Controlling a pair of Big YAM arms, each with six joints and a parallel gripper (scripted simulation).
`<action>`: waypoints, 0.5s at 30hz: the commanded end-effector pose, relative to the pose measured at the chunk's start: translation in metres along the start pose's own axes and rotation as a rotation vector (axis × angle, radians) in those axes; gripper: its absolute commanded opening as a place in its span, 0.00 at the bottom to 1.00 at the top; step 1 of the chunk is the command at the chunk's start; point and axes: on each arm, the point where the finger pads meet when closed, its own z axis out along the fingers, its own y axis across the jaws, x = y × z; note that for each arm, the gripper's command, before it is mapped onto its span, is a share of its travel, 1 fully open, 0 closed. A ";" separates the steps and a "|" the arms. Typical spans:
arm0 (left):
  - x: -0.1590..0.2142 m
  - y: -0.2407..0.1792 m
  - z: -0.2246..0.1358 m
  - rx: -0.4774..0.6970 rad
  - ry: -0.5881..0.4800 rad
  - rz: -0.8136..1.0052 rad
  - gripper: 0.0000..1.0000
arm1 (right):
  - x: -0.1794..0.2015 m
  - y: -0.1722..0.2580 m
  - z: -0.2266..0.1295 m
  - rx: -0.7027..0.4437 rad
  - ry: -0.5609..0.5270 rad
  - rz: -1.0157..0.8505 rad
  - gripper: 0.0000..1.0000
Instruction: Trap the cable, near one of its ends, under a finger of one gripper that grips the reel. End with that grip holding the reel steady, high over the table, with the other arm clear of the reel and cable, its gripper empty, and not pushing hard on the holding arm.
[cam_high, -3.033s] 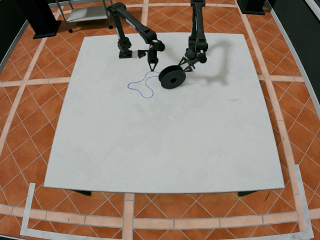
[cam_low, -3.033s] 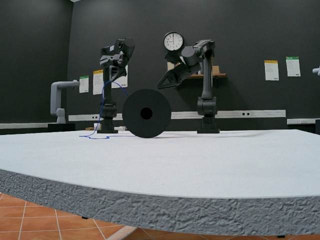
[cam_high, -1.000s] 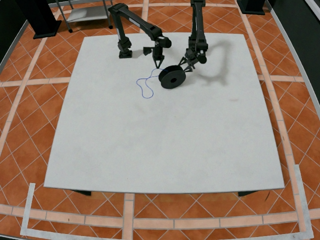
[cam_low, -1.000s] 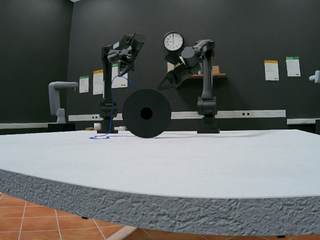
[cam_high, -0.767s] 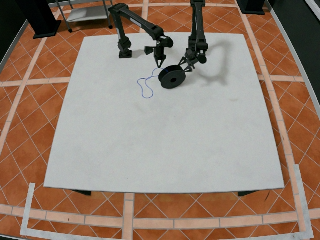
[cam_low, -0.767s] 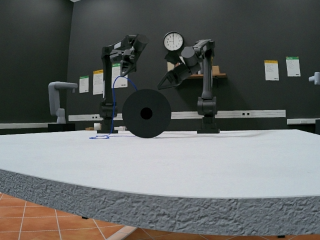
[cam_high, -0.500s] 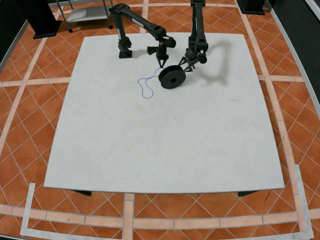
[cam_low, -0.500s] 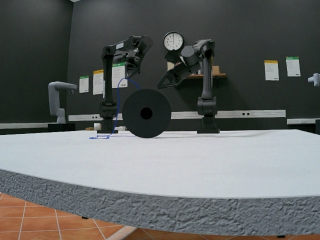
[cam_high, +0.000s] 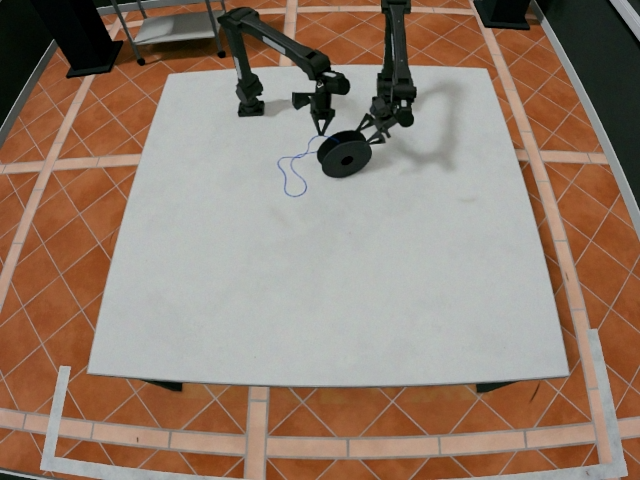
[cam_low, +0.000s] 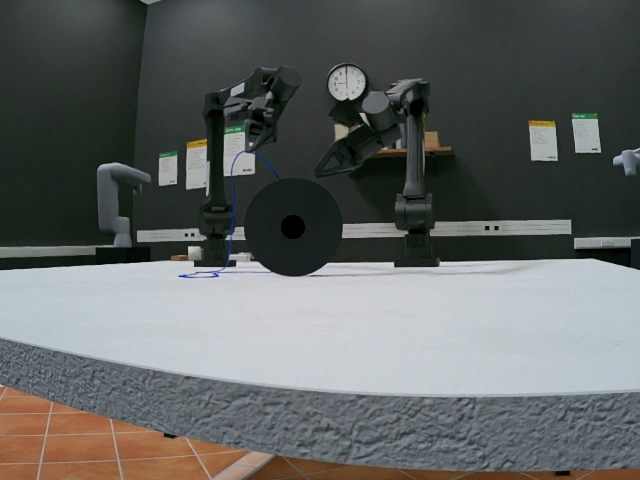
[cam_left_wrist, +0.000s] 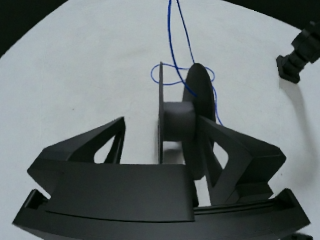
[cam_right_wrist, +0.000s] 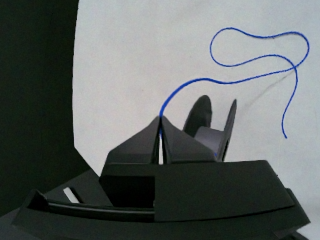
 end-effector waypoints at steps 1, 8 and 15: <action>-0.033 0.017 -0.012 -0.044 -0.029 0.066 0.75 | 0.014 0.028 -0.024 -0.050 0.028 0.012 0.00; -0.032 0.016 -0.011 -0.044 -0.030 0.068 0.75 | 0.034 0.027 -0.032 -0.054 0.029 -0.028 0.00; -0.023 0.008 -0.008 -0.036 -0.026 0.057 0.75 | 0.009 0.041 -0.041 -0.067 0.033 0.022 0.00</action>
